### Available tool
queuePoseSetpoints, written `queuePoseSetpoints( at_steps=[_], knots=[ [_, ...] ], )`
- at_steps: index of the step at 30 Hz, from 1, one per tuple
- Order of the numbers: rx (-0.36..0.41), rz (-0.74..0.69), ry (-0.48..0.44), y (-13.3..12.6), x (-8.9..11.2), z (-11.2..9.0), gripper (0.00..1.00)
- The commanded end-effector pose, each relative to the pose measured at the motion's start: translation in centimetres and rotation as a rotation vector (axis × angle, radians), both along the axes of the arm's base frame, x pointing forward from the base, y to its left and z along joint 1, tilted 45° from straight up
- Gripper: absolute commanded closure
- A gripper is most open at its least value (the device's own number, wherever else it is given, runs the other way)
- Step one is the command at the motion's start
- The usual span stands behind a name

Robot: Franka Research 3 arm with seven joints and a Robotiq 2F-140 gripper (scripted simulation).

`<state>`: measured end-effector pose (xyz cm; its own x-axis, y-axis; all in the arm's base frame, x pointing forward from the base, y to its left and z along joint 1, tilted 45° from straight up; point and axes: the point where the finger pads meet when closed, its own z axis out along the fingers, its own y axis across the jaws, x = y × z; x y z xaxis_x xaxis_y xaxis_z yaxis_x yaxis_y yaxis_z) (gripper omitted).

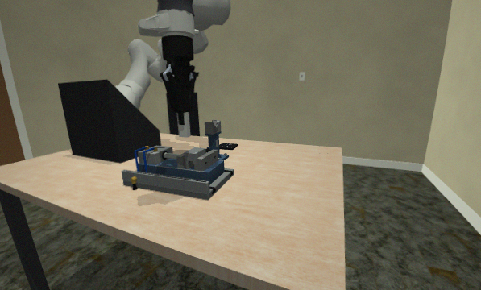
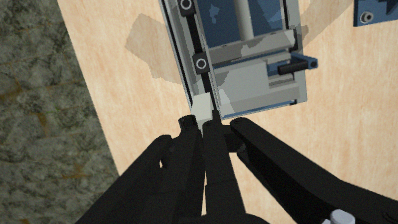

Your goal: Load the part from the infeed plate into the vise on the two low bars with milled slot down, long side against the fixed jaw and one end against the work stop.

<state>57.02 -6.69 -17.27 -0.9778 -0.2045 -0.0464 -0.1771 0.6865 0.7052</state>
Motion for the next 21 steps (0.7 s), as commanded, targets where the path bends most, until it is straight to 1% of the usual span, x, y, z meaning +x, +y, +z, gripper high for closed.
queuePoseSetpoints(
  at_steps=[1,21],
  knots=[
    [0.001,-0.001,0.002,0.4,-0.1,-0.4,1.00],
    [0.001,-0.001,0.002,2.3,-0.3,-2.3,1.00]
  ],
)
